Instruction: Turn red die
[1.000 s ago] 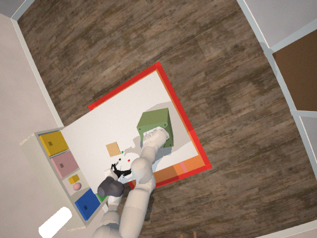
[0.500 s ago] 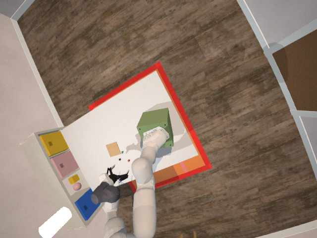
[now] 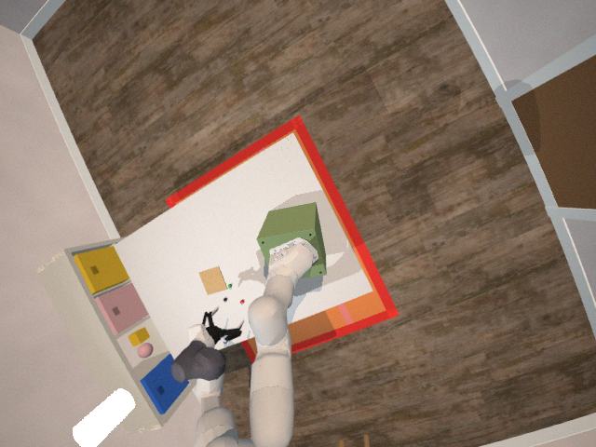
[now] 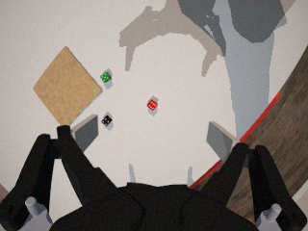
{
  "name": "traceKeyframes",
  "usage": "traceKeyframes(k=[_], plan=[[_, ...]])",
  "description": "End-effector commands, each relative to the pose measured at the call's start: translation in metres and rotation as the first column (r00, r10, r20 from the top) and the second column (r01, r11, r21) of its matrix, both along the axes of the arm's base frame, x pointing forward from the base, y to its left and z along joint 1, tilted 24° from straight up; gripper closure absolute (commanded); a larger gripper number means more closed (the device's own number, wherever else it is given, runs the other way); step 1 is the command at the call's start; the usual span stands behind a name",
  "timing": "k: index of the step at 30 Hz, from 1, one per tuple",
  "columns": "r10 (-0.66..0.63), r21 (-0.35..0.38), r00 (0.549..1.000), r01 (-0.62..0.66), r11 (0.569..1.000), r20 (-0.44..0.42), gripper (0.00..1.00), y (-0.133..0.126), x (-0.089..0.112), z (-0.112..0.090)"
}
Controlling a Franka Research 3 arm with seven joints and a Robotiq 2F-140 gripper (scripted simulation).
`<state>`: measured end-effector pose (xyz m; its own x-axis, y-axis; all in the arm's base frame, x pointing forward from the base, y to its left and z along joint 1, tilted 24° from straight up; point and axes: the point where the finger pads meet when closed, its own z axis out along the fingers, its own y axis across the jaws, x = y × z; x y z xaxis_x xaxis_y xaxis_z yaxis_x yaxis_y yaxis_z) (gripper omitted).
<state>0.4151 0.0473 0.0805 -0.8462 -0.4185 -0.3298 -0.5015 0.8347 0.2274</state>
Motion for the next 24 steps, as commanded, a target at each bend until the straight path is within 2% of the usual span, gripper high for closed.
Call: traceKeyframes(k=[1, 13, 15, 16, 24], plan=[[-0.157, 0.028, 0.985, 0.159, 0.987, -0.066, 0.0, 0.0001, -0.0012, -0.0022], [-0.34, 0.045, 0.929, 0.35, 0.936, -0.149, 0.0, -0.0002, -0.0018, -0.0061], [-0.34, 0.045, 0.929, 0.35, 0.936, -0.149, 0.0, -0.0002, -0.0018, -0.0061], [-0.38, 0.047, 0.91, 0.392, 0.919, -0.168, 0.0, -0.0003, -0.0019, -0.007], [-0.49, 0.046, 0.842, 0.511, 0.858, -0.225, 0.0, -0.0005, -0.0023, -0.0095]])
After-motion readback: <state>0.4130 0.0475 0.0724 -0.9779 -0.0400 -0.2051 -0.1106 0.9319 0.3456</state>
